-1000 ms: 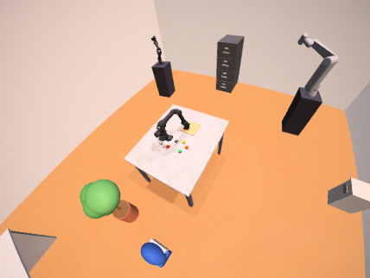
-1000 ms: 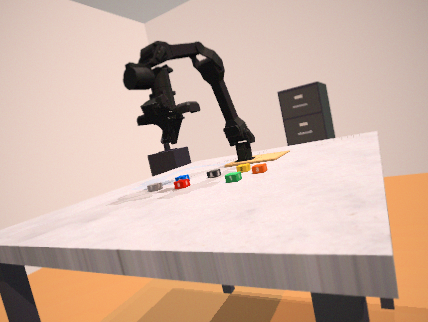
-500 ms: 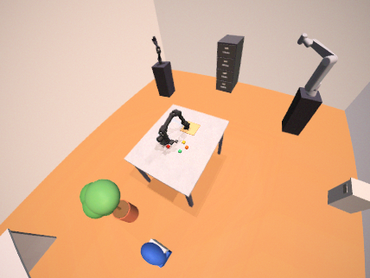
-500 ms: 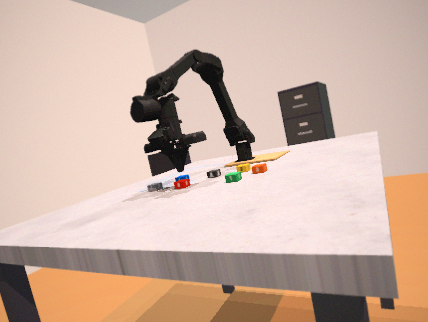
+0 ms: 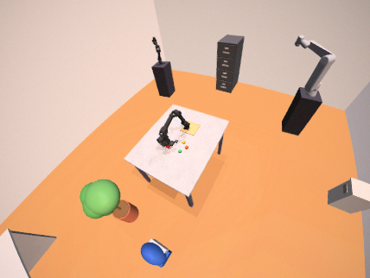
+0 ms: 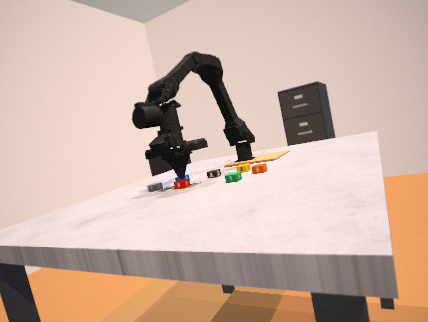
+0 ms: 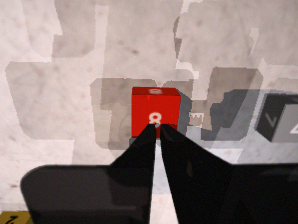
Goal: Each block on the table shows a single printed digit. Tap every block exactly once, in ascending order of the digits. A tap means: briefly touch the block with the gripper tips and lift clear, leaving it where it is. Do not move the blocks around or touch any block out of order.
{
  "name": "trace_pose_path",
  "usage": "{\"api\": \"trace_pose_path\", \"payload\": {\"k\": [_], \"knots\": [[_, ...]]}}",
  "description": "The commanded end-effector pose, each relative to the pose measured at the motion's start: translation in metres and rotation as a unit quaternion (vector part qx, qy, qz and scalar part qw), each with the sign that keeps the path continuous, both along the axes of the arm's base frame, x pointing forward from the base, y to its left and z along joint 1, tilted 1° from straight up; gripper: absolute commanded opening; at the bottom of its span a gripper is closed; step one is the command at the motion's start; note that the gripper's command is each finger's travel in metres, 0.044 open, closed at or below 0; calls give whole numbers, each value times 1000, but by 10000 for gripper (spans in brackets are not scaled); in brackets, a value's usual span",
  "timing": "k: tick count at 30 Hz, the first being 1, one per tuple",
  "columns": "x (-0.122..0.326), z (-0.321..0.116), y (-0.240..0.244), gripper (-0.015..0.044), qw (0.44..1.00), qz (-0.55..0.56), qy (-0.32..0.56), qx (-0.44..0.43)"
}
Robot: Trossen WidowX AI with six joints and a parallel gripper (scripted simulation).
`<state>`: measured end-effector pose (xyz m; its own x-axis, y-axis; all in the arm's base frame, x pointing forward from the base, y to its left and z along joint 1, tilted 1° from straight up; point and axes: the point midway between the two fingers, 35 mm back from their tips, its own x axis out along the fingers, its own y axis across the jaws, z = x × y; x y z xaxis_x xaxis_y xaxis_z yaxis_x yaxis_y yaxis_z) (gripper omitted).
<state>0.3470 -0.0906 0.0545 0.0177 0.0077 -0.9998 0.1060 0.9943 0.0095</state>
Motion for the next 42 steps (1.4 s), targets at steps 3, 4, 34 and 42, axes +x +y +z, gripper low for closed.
{"api": "trace_pose_path", "payload": {"k": [3, 4, 34, 42], "knots": [[-1, -10, 0, 20, 1000, -2, 2, 0], [-1, -10, 0, 20, 1000, -2, 2, 0], [-25, 105, 14, 20, 1000, -1, 1, 0], [-99, 99, 54, 20, 1000, -2, 5, 2]]}}
